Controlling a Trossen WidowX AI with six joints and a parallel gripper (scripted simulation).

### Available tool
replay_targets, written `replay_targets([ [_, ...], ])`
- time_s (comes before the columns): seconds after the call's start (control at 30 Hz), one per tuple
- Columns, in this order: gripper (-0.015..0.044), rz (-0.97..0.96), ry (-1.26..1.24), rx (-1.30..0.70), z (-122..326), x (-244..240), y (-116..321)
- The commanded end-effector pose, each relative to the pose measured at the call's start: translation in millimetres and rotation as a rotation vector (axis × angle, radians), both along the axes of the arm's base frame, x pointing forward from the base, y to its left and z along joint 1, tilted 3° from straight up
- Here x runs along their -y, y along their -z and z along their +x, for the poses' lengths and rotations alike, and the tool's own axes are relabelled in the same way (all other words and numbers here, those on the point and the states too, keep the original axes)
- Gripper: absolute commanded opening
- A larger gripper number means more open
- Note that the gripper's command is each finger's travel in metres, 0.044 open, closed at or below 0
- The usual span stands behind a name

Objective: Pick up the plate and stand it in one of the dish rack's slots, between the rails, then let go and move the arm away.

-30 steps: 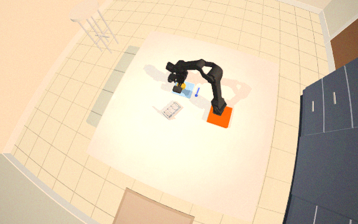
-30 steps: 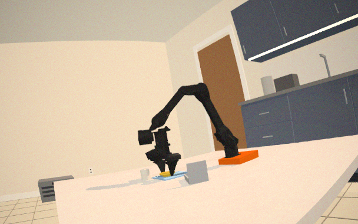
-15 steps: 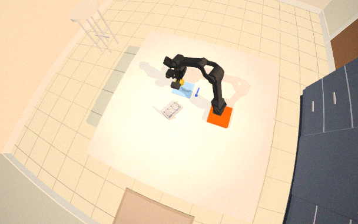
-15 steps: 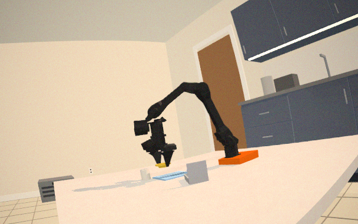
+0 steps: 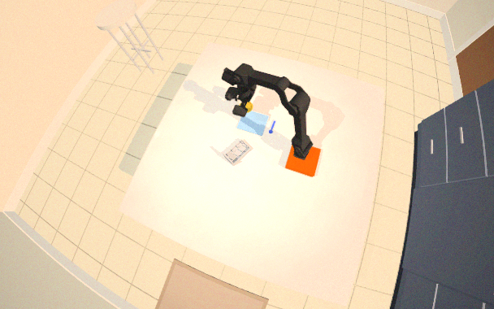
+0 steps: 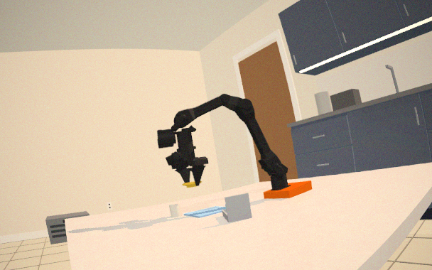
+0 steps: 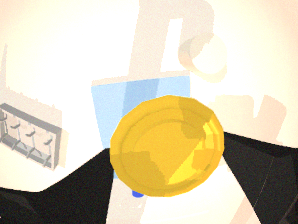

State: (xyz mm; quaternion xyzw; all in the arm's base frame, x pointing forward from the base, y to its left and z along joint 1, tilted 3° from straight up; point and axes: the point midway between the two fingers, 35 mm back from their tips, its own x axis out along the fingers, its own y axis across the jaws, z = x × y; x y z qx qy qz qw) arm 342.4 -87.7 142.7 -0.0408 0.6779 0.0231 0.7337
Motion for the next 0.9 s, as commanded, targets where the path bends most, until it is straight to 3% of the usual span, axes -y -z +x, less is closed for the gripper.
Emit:
replay_targets([
  [0.0,0.0000,-0.001,-0.002,-0.001,-0.6,0.0,-14.7],
  [0.67,0.0000,-0.001,0.003,-0.001,-3.7,-2.8,-68.2],
  [0.87,0.0000,0.018,0.184,0.000,-24.7,-54.8,-67.5],
])
